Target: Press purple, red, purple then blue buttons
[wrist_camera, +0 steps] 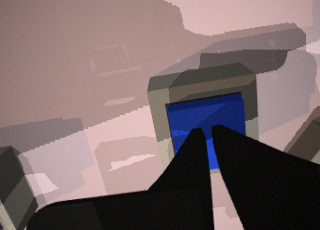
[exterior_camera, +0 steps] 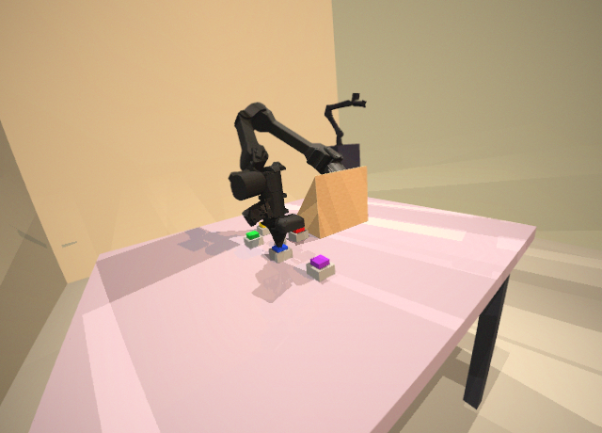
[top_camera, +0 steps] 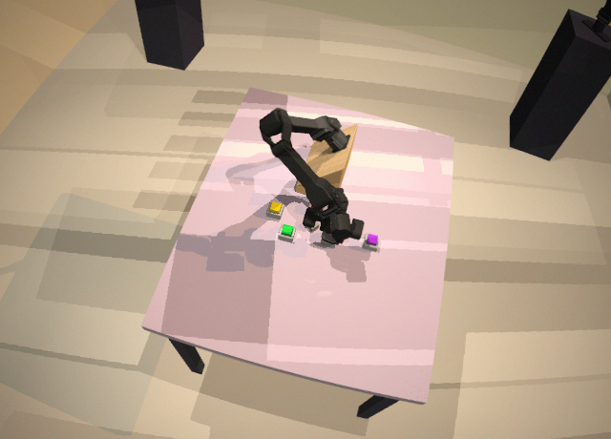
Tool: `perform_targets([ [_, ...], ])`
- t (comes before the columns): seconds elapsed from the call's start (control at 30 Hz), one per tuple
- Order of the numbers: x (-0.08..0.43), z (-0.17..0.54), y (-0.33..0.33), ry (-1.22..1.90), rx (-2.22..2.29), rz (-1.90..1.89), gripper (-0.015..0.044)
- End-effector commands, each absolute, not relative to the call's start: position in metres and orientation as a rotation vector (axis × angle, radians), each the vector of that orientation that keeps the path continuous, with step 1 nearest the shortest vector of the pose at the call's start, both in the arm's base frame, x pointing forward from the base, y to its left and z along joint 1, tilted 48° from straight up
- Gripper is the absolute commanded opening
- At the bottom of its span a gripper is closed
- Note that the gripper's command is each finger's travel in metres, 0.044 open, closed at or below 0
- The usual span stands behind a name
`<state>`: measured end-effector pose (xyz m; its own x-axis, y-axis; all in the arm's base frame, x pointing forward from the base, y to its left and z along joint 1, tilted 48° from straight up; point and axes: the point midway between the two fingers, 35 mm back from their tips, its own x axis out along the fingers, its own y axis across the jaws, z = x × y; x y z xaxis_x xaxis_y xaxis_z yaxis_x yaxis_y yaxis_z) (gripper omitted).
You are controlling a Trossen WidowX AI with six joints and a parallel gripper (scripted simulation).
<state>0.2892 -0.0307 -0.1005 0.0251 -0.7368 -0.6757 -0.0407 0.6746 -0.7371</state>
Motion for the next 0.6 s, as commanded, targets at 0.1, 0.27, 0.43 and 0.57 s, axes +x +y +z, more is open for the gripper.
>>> perform_targets([
  [0.1, 0.288, -0.101, -0.032, 1.47, -0.69, -0.61, 0.002],
  [0.27, 0.288, -0.101, -0.032, 1.47, -0.69, -0.61, 0.002],
  [0.43, 0.287, -0.079, -0.008, 1.47, -0.689, -0.609, 0.002],
  [0.57, 0.288, -0.08, -0.005, 1.47, -0.687, -0.607, 0.0046],
])
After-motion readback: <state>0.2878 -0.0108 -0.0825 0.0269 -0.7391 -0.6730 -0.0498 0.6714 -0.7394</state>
